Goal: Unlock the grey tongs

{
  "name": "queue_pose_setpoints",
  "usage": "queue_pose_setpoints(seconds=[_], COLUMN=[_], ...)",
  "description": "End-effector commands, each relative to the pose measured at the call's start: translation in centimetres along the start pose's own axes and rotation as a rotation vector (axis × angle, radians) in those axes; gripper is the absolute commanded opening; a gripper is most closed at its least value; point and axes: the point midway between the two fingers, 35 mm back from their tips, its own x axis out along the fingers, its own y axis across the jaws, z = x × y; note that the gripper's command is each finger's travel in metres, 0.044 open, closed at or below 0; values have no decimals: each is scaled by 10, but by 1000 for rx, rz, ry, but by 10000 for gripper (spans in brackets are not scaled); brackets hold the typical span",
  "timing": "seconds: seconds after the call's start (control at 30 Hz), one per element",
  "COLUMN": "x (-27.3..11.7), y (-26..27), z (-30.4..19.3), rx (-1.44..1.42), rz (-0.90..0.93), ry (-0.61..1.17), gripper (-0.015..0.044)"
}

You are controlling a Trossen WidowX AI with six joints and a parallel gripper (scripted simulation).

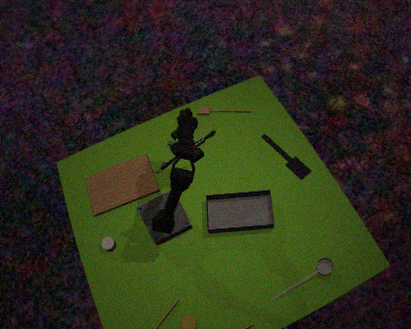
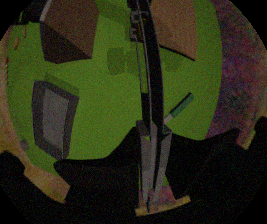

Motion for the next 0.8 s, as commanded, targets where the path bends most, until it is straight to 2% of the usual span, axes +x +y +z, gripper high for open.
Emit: queue_pose_setpoints(seconds=[0.0, 0.13, 0.4, 0.77], x=[2, 3, 2, -15], y=[-10, -17, -21, -65], z=[6, 11, 15, 74], rx=[-163, -296, -293, -191], rz=[0, 4, 1, -33], ry=[-2, -3, -2, 7], gripper=[-150, -150, -150, -150])
